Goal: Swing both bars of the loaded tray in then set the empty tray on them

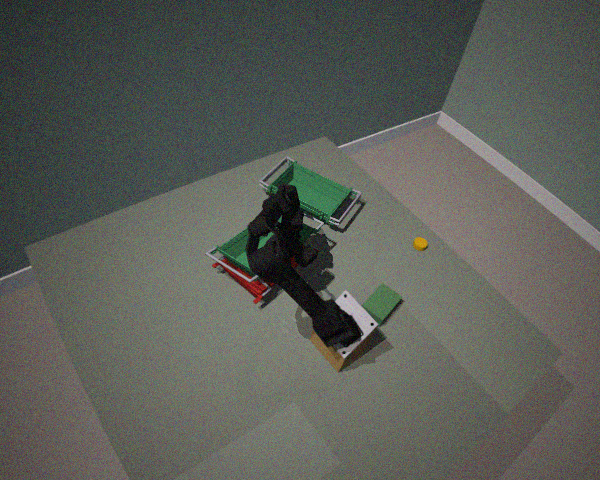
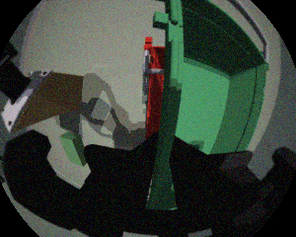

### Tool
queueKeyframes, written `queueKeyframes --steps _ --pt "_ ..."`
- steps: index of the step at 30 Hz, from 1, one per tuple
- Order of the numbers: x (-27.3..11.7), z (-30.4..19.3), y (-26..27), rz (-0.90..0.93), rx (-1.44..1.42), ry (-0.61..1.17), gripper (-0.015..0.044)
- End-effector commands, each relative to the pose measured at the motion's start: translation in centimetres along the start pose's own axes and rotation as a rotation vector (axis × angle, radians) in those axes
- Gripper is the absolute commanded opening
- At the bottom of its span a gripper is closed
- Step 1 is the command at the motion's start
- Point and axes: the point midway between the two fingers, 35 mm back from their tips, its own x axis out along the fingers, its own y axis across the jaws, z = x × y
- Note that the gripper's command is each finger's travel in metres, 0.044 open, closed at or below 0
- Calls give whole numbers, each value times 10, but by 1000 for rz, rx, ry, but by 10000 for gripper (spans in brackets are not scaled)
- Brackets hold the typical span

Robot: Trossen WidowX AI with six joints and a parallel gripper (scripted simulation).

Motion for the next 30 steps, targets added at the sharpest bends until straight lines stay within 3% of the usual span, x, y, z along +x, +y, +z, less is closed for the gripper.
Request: queueKeyframes --steps 1,30 --pt "4 1 4 21 5 2 0" --pt "11 1 7 21 5 1 0"
